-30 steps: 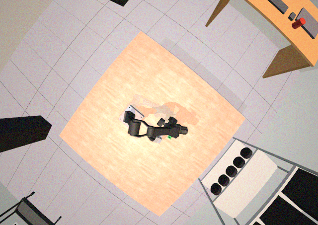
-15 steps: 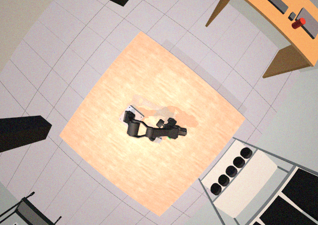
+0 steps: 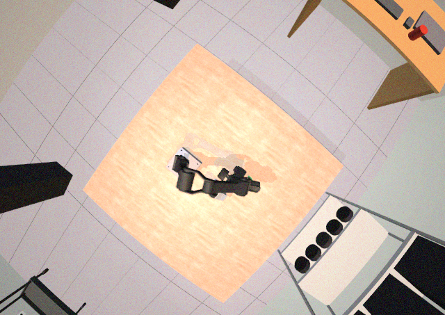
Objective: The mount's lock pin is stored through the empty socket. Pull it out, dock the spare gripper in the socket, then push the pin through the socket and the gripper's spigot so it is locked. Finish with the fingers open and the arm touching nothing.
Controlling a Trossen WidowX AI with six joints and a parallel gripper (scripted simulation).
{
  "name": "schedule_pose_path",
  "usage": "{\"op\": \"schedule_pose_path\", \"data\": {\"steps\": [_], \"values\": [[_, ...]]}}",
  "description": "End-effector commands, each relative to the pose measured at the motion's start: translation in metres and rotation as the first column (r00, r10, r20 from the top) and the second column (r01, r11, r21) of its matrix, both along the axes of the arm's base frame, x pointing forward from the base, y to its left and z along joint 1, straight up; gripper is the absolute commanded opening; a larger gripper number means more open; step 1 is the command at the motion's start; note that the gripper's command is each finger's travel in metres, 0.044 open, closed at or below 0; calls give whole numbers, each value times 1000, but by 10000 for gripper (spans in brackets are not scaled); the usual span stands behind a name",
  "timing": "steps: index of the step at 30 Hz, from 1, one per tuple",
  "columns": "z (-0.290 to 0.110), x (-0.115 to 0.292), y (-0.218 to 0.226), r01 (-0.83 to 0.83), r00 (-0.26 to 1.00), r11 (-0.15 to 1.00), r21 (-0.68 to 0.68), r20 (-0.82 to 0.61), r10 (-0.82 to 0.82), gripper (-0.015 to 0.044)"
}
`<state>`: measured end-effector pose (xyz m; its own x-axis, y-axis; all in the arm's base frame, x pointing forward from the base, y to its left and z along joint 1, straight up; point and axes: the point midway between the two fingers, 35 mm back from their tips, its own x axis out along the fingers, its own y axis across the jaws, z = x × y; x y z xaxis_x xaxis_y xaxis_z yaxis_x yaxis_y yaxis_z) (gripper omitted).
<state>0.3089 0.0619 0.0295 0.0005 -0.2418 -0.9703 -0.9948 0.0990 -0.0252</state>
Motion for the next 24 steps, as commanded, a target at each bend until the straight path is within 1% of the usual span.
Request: {"op": "schedule_pose_path", "data": {"steps": [1,24], "values": [[0,0,-3,-1,1000,1000,1,1,1,0],[0,-2,-17,-1,1000,1000,2,-5,1,0]]}}
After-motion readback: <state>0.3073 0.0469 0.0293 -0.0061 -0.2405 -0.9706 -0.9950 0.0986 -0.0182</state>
